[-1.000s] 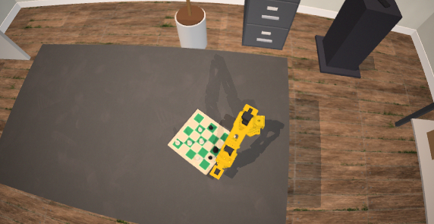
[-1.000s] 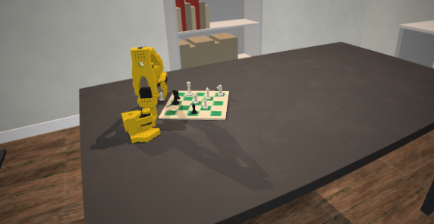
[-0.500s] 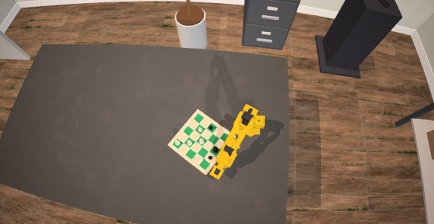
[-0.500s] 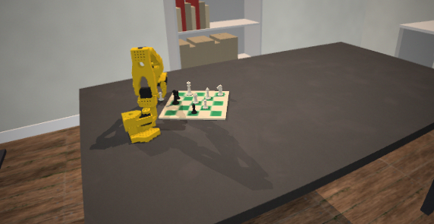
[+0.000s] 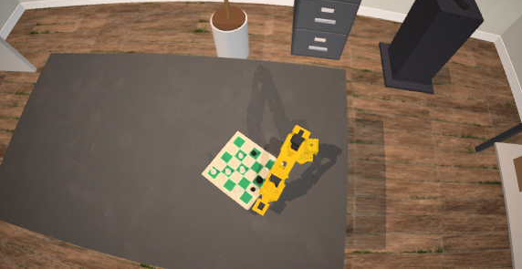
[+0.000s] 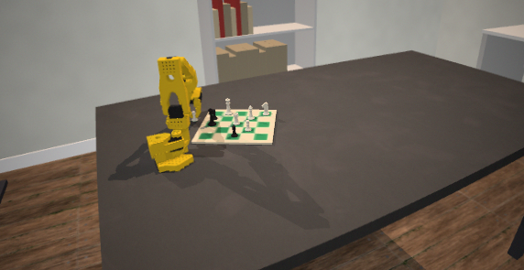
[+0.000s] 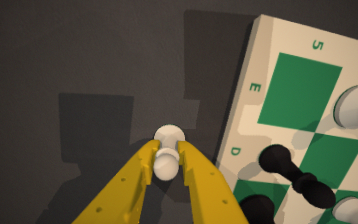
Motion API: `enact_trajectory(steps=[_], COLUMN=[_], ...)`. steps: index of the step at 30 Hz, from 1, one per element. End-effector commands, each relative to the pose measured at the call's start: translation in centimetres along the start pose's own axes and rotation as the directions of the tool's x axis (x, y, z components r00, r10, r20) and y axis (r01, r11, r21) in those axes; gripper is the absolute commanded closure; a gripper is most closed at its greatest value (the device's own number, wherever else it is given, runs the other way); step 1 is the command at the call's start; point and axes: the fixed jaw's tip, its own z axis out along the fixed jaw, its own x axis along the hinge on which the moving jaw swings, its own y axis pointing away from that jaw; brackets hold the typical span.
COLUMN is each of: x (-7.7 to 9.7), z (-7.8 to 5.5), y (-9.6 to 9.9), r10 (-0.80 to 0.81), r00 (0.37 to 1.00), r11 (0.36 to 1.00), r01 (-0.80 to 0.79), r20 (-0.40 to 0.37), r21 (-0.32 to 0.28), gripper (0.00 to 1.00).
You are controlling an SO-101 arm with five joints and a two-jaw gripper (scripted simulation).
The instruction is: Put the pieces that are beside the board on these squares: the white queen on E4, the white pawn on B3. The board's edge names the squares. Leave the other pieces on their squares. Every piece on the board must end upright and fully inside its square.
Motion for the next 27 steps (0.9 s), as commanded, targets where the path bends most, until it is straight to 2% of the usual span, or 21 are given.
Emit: enact_trajectory(steps=[1,17,27], x=[0.5,0.5,0.1], z=[0.3,0.2,-1.1], y=[-0.2,-0.2,-0.4], r10=[0.009,0.009,0.009], r00=[1.0,1.0,1.0], r11=[1.0,1.0,1.0], r01=[-0.009,-0.009,-0.009], r20=[-0.021,-0.021,-0.021], r21=[0.002,0.002,0.004], gripper=[1.0,1.0,1.0])
